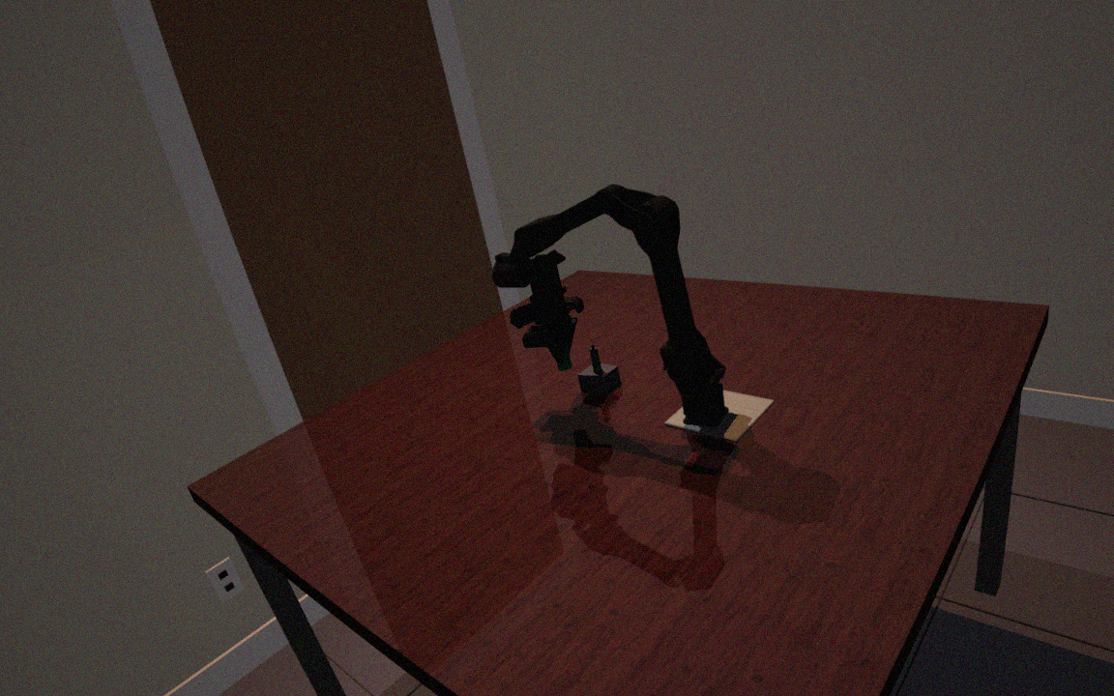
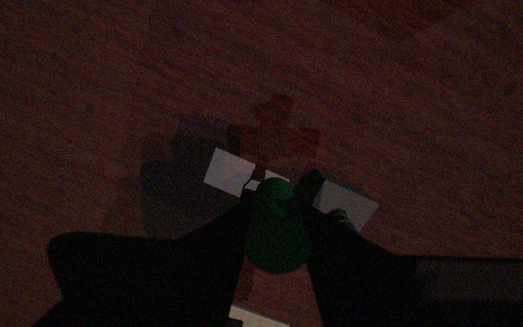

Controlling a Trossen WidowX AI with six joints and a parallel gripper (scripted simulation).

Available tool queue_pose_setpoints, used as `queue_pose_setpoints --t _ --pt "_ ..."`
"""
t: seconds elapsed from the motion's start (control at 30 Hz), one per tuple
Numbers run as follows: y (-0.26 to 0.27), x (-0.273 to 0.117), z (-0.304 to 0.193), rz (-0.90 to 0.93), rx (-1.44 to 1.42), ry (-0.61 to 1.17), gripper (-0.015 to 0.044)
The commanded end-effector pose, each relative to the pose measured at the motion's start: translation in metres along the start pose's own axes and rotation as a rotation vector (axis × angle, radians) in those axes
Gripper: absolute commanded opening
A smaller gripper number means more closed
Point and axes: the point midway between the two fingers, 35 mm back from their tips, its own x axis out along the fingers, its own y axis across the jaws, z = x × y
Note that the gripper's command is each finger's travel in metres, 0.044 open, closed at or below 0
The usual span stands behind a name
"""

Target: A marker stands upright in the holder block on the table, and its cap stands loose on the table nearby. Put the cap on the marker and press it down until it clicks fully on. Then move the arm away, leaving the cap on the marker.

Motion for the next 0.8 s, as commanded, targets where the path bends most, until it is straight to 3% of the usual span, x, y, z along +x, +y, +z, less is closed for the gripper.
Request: queue_pose_setpoints --t 0.0,0.77 --pt "-0.014 -0.011 -0.006 -0.005 0.0 -0.015 0.0" --pt "-0.065 -0.035 -0.042 -0.009 0.0 -0.012 0.0"
